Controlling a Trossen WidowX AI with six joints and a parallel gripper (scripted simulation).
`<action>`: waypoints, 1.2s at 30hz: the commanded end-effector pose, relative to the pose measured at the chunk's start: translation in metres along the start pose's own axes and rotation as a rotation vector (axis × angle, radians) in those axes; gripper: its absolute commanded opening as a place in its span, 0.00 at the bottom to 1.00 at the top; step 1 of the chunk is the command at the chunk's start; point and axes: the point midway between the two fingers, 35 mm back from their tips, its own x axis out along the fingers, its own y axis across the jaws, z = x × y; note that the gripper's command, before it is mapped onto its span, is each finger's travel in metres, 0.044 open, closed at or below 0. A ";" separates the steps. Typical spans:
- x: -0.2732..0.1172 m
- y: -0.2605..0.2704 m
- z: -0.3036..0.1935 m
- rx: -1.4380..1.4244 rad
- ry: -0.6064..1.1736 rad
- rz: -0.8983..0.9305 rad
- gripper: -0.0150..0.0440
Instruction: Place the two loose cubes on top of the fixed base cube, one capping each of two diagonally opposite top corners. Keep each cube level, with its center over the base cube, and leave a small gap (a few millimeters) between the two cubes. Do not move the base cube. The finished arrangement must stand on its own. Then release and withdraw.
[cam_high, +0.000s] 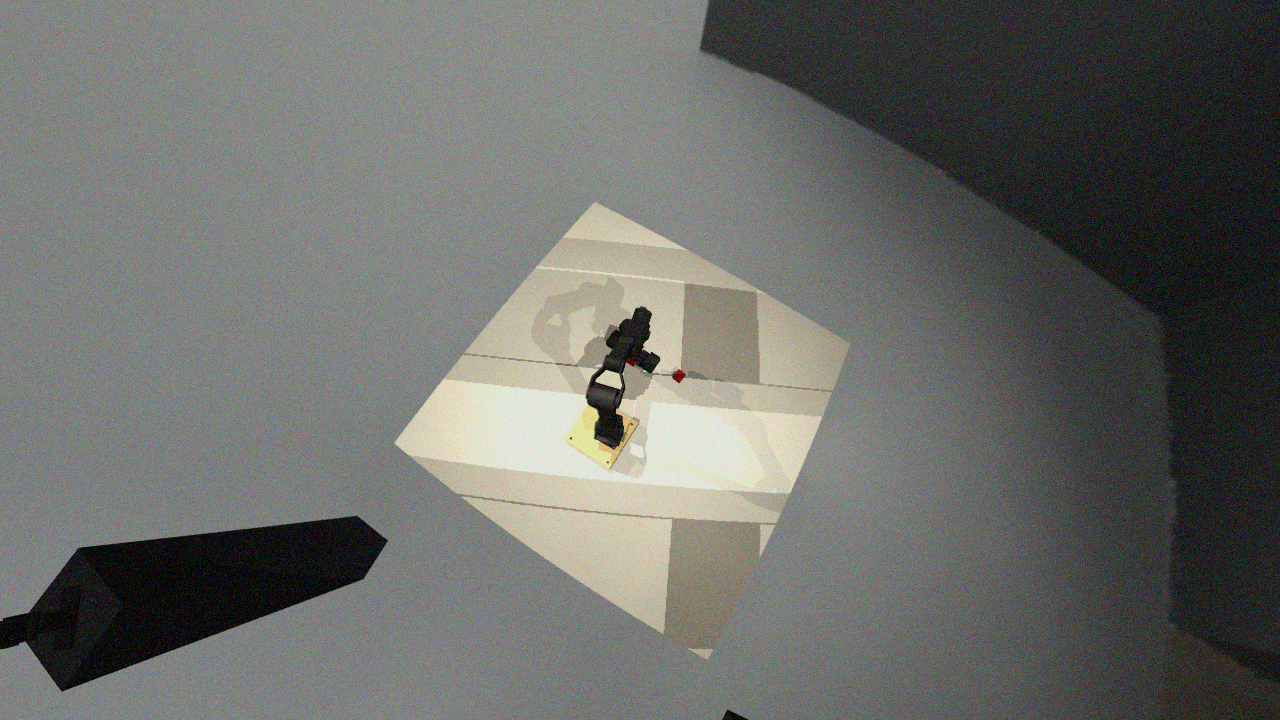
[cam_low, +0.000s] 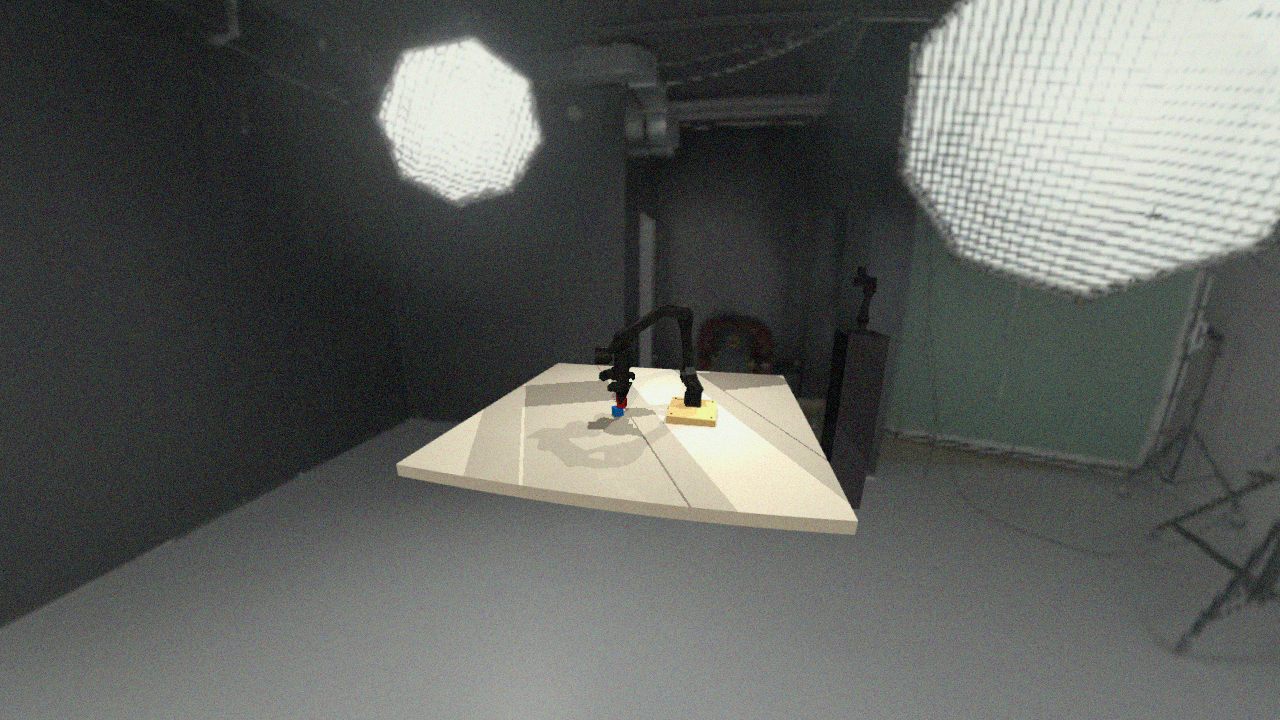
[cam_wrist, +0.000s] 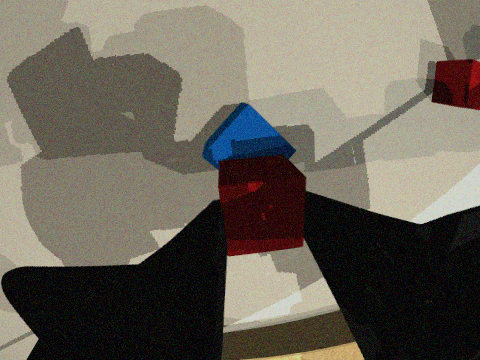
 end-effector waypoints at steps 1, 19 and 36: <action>0.001 0.001 0.000 -0.001 0.002 0.004 0.43; 0.001 0.001 0.000 -0.001 0.002 0.004 0.60; -0.023 0.000 0.000 0.000 0.001 0.000 0.60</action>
